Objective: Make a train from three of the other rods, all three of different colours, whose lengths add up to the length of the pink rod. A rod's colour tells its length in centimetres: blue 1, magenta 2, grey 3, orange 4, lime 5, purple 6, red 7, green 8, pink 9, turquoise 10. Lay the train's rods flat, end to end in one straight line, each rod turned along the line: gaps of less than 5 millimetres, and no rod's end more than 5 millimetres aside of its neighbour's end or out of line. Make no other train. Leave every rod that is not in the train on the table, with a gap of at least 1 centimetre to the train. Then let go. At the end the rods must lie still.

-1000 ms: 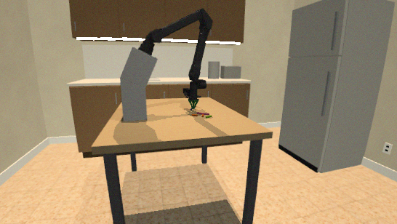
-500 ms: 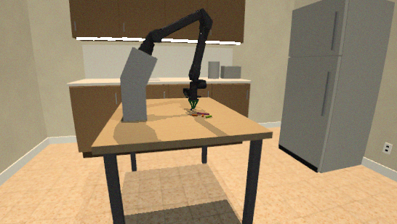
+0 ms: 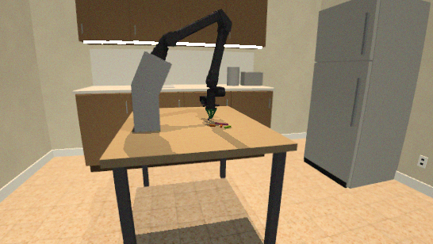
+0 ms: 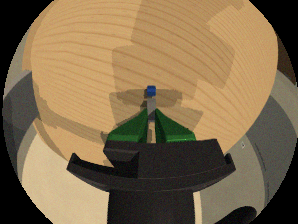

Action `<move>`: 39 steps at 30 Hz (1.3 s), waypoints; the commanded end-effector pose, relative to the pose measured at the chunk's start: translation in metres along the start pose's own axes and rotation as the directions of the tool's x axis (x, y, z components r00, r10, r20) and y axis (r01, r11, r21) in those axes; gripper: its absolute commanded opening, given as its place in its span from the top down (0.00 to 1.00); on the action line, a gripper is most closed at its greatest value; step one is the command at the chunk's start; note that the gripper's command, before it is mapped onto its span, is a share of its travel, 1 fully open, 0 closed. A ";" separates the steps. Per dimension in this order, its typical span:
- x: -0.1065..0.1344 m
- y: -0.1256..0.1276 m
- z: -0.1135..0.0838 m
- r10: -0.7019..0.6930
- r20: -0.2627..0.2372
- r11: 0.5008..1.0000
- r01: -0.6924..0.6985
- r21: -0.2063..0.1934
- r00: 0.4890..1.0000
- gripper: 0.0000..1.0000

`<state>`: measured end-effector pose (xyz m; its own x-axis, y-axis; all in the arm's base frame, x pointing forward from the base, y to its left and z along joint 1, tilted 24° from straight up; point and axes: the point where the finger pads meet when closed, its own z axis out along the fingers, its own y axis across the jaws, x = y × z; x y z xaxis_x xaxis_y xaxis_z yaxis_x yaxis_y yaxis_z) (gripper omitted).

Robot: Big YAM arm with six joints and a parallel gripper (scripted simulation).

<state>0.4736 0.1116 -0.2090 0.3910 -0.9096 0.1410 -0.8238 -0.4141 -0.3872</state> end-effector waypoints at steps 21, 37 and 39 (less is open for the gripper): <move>0.007 -0.004 -0.005 0.002 -0.004 1.000 -0.001 0.020 1.000 0.96; 0.006 0.002 0.009 0.000 -0.002 1.000 0.000 0.005 1.000 0.96; 0.006 0.001 0.011 0.001 -0.002 1.000 -0.001 0.007 1.000 0.96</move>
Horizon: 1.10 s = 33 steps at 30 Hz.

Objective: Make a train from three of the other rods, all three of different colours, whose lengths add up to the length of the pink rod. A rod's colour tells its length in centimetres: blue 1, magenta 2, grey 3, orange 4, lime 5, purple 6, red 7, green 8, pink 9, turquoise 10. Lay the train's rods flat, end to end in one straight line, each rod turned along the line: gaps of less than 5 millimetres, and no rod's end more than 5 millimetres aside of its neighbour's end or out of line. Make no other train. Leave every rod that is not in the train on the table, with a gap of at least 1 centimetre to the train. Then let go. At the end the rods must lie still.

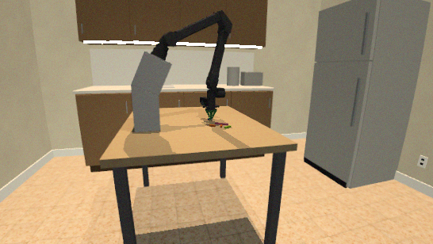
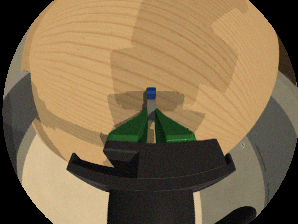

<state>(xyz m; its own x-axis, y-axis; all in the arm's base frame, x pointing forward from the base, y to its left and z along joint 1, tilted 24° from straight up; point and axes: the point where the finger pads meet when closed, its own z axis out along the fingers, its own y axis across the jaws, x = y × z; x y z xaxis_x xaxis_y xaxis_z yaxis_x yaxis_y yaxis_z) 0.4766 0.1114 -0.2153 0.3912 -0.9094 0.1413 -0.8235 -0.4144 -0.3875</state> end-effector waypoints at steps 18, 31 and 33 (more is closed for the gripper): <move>0.006 0.001 0.004 0.002 -0.002 1.000 -0.002 0.008 1.000 0.96; 0.006 0.001 0.004 0.002 -0.002 1.000 -0.002 0.008 1.000 0.96; 0.006 0.001 0.004 0.002 -0.002 1.000 -0.002 0.008 1.000 0.96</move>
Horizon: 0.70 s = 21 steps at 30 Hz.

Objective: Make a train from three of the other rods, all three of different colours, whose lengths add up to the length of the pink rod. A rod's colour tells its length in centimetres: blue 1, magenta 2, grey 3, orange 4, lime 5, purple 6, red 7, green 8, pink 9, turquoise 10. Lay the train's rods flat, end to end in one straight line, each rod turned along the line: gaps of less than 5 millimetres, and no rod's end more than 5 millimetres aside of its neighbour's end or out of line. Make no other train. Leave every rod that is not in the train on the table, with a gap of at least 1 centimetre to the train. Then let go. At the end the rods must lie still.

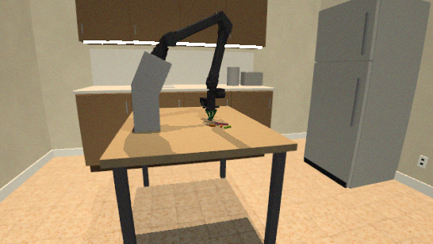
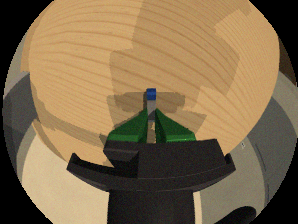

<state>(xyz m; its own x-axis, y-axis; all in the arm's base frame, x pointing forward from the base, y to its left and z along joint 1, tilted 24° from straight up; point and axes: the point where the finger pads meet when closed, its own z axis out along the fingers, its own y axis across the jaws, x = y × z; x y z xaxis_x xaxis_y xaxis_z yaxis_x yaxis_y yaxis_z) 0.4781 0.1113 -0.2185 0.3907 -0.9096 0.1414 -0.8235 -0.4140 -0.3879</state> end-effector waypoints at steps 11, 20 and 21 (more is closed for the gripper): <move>0.006 0.001 0.001 0.001 -0.002 1.000 -0.001 0.007 1.000 0.96; 0.006 0.001 0.001 0.002 -0.002 1.000 -0.001 0.007 1.000 0.84; 0.006 0.001 0.001 0.002 -0.002 1.000 -0.001 0.007 1.000 0.84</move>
<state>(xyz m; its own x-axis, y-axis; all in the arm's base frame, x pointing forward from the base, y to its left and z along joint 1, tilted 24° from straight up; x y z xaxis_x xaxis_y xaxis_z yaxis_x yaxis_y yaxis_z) 0.4782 0.1114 -0.2185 0.3907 -0.9096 0.1414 -0.8234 -0.4140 -0.3880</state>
